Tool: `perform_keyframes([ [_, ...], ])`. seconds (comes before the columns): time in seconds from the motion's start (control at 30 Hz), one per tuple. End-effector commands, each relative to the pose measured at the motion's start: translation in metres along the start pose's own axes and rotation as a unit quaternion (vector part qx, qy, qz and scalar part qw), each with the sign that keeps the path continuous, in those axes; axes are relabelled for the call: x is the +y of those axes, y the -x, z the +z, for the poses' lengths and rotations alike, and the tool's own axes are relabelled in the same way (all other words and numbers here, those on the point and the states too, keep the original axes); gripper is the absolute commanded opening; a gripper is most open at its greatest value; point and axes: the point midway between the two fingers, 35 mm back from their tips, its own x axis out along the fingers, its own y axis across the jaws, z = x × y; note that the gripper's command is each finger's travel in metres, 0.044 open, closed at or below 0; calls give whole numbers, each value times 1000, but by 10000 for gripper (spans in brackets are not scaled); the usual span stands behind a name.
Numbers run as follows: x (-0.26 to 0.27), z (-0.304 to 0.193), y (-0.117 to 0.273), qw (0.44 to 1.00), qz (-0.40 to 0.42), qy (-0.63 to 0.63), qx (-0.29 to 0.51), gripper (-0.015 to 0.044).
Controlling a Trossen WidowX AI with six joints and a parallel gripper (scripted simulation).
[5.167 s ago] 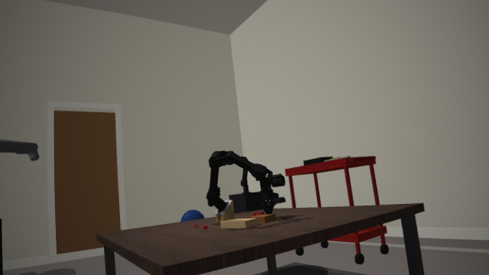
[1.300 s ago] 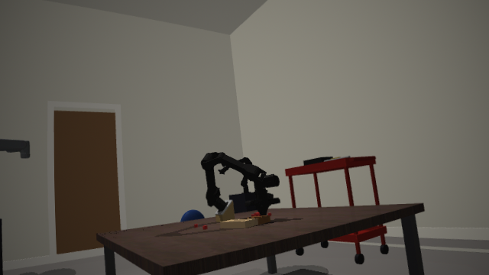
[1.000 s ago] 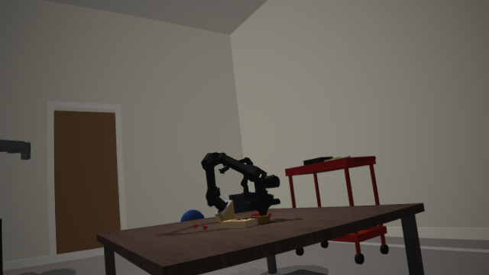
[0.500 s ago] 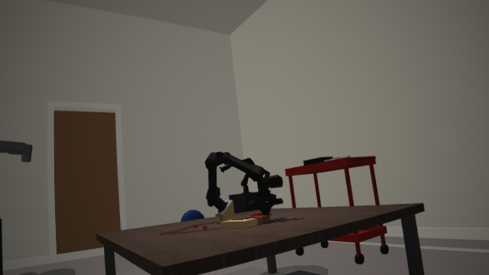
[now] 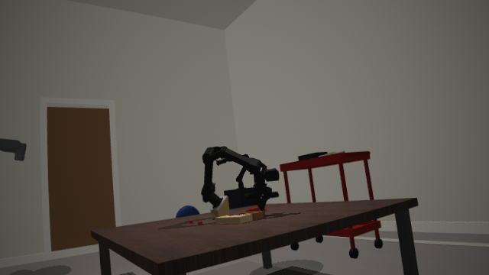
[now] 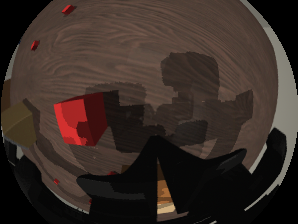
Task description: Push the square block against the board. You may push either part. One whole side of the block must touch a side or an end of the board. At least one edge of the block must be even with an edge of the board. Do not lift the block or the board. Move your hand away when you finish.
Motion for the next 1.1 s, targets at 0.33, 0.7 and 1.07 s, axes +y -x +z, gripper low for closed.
perform_keyframes([
  [0.33,-15,-8,40,998,-20,-65,-4,0],
  [0.7,-37,-37,41,969,-17,-245,-13,0],
  [1.07,-56,-67,42,909,-14,-416,-15,0],
])
